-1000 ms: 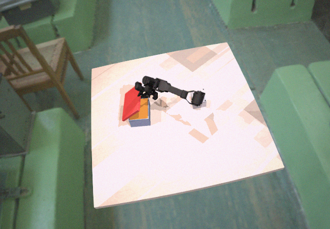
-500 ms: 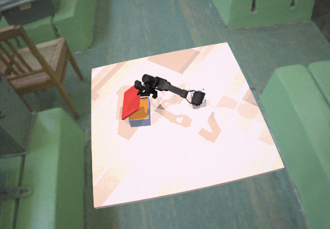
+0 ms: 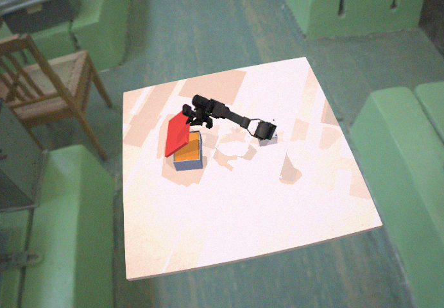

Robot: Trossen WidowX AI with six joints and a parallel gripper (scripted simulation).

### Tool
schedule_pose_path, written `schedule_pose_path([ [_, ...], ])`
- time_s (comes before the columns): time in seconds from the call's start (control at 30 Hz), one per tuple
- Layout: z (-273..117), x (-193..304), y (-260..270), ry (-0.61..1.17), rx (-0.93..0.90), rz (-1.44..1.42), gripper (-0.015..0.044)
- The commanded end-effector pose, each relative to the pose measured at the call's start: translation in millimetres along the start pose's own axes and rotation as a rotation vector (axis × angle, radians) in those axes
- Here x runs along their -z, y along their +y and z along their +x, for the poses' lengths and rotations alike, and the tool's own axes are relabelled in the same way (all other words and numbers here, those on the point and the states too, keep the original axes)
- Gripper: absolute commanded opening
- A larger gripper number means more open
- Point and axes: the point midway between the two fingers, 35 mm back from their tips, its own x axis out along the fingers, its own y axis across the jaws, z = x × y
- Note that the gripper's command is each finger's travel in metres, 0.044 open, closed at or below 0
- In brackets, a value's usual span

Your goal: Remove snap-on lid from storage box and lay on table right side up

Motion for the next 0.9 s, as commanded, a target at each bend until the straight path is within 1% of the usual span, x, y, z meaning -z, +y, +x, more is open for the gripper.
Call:
schedule_pose_path([
  [0.0,-3,-10,1,0.000,-0.009,-0.007,0.0000],
  [0.87,-9,-62,-3,-0.001,-0.009,-0.009,0.0000],
])
